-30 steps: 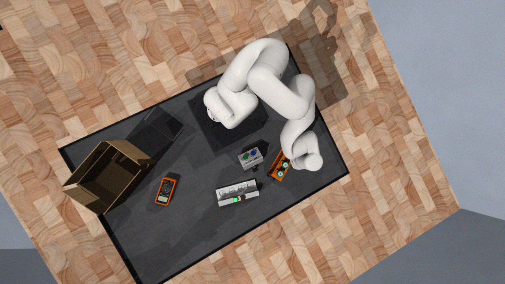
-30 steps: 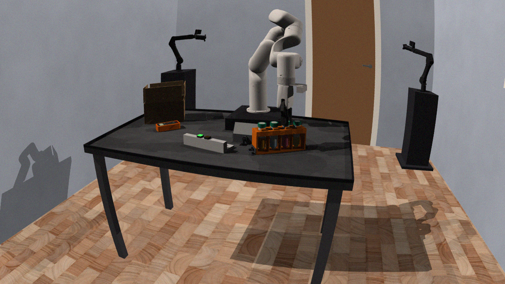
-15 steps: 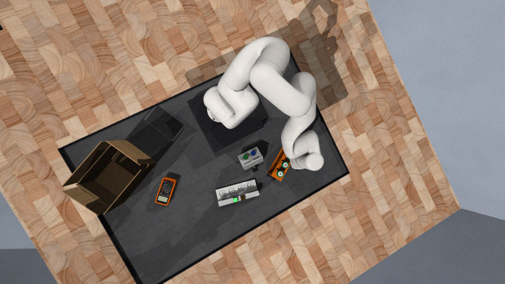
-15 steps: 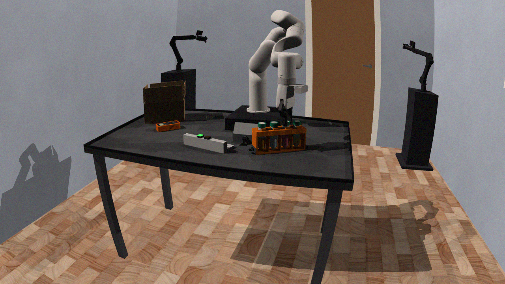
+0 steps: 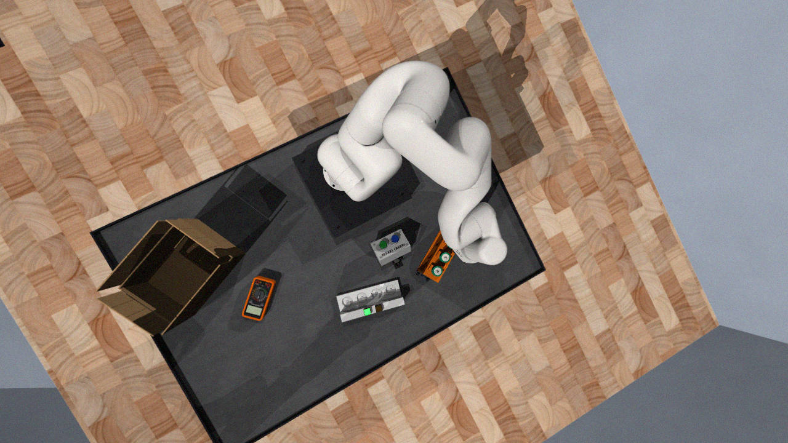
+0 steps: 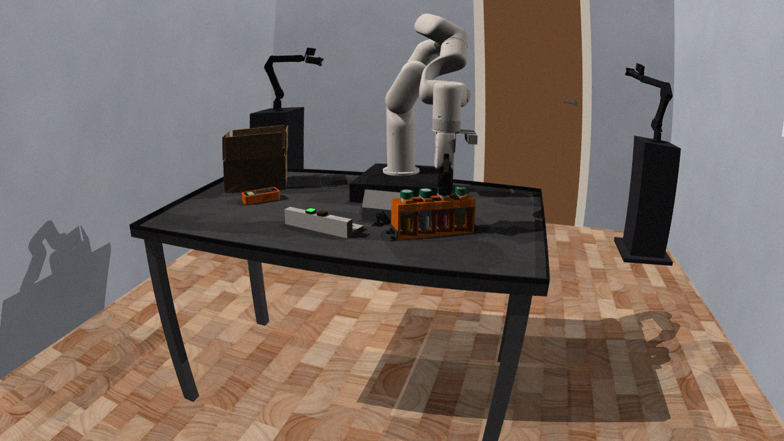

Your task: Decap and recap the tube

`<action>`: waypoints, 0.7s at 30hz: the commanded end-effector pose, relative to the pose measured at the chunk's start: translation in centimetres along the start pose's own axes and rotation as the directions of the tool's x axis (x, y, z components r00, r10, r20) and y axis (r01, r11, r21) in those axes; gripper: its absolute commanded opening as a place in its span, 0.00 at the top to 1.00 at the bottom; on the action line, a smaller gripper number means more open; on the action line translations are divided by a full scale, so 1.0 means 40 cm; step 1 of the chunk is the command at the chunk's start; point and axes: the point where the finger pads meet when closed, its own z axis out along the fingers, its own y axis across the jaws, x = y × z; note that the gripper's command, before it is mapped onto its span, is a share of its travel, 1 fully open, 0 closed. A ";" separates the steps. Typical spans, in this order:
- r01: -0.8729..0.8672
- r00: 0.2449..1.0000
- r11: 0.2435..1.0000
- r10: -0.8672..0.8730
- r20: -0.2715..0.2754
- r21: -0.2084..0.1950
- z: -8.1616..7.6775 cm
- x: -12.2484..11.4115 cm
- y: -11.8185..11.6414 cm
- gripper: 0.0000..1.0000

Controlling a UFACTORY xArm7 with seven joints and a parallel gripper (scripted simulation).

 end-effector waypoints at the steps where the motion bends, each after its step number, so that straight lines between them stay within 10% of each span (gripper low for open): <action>1: 0.275 0.961 0.961 -0.275 -0.017 -0.007 -0.002 0.000 0.002 0.54; 21: 0.905 0.426 0.426 -0.905 -0.006 -0.018 -0.002 -0.001 0.002 0.54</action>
